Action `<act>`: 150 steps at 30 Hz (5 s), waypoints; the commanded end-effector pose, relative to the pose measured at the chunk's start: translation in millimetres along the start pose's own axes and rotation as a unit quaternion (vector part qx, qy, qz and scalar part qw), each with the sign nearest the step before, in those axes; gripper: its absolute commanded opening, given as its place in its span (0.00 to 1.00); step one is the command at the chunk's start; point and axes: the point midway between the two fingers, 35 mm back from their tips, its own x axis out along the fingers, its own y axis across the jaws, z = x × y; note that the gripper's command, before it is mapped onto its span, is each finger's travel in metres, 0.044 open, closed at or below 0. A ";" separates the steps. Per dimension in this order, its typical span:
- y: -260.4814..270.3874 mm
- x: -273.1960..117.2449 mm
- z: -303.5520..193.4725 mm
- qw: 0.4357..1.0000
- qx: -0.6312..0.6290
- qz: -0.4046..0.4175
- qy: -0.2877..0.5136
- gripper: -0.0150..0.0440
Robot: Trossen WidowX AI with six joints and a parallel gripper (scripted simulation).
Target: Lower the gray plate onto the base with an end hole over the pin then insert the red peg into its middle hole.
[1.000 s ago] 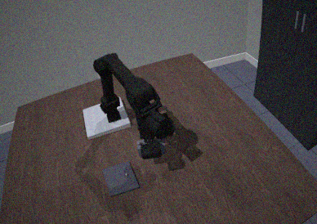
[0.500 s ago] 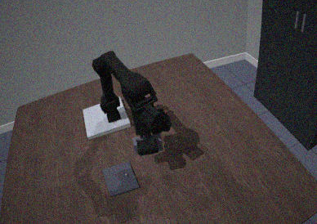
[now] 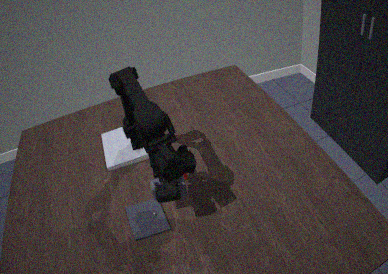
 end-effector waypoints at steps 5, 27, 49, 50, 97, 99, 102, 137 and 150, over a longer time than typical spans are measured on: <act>-5.3 9.9 -22.4 1.000 -0.013 -0.004 0.000 0.25; -8.4 44.5 -86.3 0.999 -0.043 -0.004 0.004 0.25; -7.1 51.3 -99.3 0.999 -0.049 -0.004 0.005 0.25; -7.1 51.3 -99.3 0.999 -0.049 -0.004 0.005 0.25; -7.8 87.2 -99.6 0.999 -0.045 -0.003 0.006 0.39; -7.8 87.2 -99.6 0.999 -0.045 -0.003 0.006 0.48; -7.8 87.2 -99.6 0.999 -0.045 -0.003 0.006 0.61; 4.1 -31.3 -68.3 0.992 0.127 -0.004 0.002 1.00; 57.9 -31.4 4.9 0.804 0.595 0.001 -0.002 1.00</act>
